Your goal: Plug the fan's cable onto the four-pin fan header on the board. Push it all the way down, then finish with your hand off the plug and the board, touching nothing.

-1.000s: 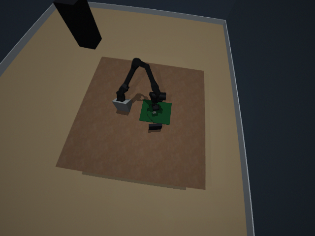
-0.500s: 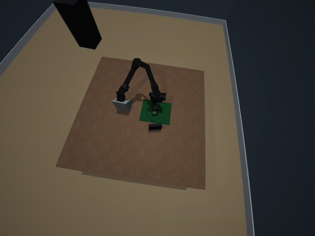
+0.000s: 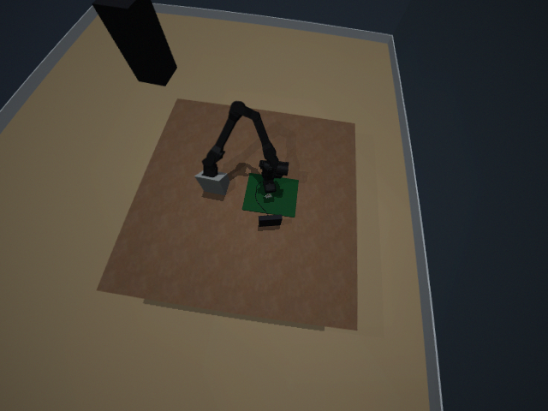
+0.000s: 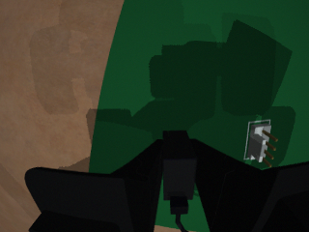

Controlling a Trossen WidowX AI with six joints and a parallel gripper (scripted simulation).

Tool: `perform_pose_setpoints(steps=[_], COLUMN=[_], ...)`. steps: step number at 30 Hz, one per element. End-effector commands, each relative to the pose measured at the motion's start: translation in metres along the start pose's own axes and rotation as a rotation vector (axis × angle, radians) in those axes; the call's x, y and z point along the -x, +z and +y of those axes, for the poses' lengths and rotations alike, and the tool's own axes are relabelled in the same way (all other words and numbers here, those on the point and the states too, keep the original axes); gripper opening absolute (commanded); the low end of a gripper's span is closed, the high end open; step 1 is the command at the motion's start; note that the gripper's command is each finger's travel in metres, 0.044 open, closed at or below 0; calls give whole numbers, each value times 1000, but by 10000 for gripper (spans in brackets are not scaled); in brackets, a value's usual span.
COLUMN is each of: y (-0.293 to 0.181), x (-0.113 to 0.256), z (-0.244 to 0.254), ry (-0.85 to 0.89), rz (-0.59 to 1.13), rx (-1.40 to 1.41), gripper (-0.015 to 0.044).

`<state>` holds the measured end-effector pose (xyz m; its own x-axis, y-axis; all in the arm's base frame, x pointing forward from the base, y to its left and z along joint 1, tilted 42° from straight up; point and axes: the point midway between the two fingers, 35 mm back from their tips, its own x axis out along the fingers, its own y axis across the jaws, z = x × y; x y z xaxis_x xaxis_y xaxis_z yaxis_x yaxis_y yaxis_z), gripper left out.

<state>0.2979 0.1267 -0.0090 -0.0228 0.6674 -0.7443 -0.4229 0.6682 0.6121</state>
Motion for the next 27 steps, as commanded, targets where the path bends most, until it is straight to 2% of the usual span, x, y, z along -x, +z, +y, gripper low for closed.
perform_pose_setpoints(steps=[1, 3, 8, 14, 27], y=[3, 2, 2, -8, -9], x=[35, 46, 45, 45, 44], z=[-2, -1, -5, -74, -76], ry=[-4, -3, -3, -8, -7], rz=[-8, -8, -8, -7, -7], rx=[1, -1, 2, 71, 73], gripper=[0, 0, 0, 0, 0])
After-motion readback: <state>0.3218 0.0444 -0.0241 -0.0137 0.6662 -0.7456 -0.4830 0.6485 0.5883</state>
